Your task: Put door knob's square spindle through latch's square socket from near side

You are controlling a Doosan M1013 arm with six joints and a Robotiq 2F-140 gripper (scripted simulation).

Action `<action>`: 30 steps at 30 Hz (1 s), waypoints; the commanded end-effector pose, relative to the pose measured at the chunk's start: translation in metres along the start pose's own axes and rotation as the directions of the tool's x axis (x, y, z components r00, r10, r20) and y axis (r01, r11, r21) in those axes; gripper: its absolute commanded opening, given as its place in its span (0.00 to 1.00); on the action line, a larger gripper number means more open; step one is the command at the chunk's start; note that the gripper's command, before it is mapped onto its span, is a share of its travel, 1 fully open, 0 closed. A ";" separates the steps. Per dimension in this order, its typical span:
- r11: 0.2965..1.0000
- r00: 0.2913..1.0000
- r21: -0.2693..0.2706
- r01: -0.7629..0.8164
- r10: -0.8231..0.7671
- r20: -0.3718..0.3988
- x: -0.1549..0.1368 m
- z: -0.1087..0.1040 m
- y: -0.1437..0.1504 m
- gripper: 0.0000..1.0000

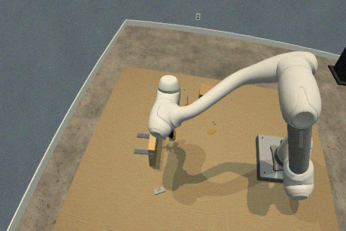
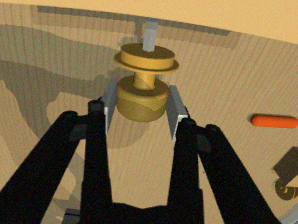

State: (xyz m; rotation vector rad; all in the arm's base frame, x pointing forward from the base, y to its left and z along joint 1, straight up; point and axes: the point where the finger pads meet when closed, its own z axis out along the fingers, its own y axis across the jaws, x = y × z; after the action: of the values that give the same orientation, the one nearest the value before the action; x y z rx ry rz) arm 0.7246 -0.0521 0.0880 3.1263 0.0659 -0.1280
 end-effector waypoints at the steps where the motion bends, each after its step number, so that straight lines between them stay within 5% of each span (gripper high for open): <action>1: 1.000 1.000 0.000 0.000 0.000 0.000 0.001 0.000 0.000 0.42; 30: 1.000 1.000 0.000 0.000 0.000 0.000 0.007 -0.001 0.000 0.42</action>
State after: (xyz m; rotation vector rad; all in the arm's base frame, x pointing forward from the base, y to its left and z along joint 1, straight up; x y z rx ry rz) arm 0.7309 -0.0518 0.0879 3.1263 0.0658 -0.1280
